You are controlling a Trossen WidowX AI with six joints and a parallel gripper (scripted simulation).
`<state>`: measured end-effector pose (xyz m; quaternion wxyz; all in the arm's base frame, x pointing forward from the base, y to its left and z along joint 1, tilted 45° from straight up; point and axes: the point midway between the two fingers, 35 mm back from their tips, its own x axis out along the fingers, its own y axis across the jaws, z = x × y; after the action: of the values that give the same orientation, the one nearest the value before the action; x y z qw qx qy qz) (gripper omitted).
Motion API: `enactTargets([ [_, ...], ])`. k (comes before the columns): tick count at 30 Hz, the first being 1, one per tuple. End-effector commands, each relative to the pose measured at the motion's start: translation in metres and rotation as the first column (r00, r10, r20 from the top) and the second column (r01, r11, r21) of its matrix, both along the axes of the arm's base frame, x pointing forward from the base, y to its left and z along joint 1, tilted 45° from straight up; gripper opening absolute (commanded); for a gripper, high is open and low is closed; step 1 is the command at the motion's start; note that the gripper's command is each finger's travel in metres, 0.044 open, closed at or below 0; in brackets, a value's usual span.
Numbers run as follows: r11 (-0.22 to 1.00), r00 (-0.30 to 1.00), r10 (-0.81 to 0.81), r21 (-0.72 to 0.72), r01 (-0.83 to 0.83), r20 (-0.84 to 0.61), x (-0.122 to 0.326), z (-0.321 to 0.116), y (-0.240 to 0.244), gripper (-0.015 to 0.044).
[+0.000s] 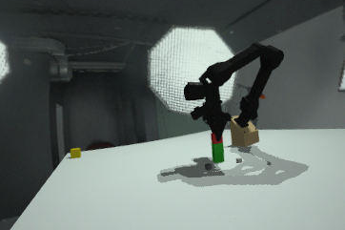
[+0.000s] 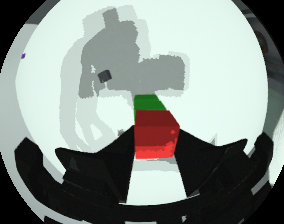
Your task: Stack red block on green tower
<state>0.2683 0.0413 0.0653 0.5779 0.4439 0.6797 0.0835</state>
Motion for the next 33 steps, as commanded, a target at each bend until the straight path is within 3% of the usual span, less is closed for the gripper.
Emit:
enactTargets([
  [1, 1.0, 1.0, -0.004, 0.005, 0.004, -0.002, 0.0003, 0.0002, 0.0007, 0.0],
  [12, 1.0, 1.0, -0.004, 0.005, 0.005, -0.002, 0.0004, 0.0005, 0.0004, 0.0],
  [28, 1.0, 1.0, 0.0, 0.0, 0.0, 0.0, 0.0, -0.0003, 0.0003, 0.042],
  [33, 1.0, 1.0, 0.0, 0.0, 0.0, 0.0, 0.0, -0.0003, 0.0003, 0.044],
])
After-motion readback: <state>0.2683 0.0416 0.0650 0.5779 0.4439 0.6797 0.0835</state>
